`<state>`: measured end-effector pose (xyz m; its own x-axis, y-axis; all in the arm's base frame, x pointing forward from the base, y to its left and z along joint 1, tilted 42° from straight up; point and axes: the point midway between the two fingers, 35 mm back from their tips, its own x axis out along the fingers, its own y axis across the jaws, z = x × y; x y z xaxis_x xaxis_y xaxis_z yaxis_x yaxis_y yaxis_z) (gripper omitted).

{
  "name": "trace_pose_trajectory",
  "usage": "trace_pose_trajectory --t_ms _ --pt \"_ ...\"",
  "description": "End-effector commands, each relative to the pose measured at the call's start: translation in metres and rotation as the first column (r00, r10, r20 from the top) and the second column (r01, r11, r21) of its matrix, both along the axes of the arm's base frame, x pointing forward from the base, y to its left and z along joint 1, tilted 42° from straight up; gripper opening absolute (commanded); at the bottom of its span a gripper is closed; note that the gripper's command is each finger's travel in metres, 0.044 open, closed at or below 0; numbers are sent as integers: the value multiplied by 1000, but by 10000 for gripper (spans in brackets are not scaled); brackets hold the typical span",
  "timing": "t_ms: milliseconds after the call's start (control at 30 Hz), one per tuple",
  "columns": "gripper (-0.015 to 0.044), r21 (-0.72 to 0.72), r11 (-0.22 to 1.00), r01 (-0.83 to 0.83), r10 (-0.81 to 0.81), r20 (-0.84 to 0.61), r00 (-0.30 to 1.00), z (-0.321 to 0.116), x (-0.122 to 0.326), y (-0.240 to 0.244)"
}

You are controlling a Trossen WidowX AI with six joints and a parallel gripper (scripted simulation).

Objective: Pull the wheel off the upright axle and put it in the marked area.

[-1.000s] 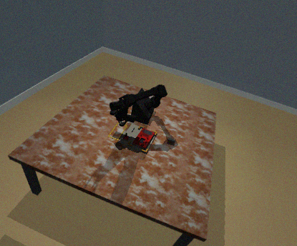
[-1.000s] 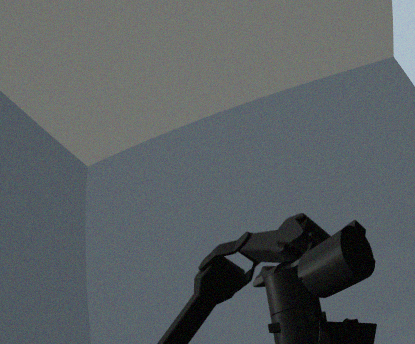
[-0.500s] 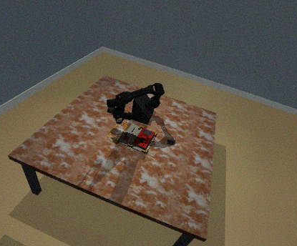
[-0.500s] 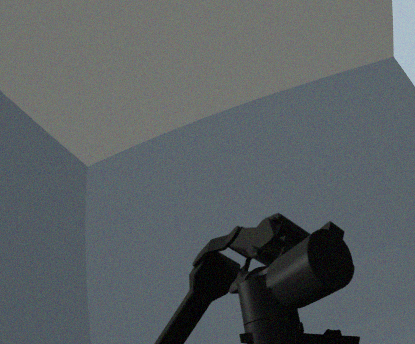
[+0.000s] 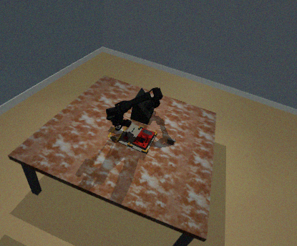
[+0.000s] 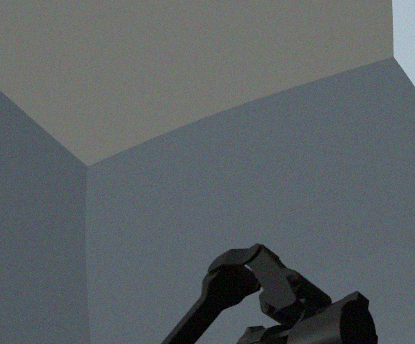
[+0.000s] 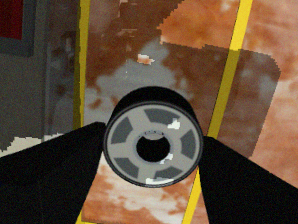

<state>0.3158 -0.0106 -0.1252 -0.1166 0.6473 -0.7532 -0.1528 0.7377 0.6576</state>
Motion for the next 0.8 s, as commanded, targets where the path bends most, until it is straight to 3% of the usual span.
trace_pose_trajectory --t_ms 0,133,500,767 --pt "0 8 1000 0 0 -11 1000 -18 -8 18" --pt "0 8 1000 0 0 -11 1000 -19 -8 19" --pt "289 6 1000 -7 7 -15 1000 -14 -8 15" --pt "300 5 1000 0 0 -11 1000 28 -1 -24"
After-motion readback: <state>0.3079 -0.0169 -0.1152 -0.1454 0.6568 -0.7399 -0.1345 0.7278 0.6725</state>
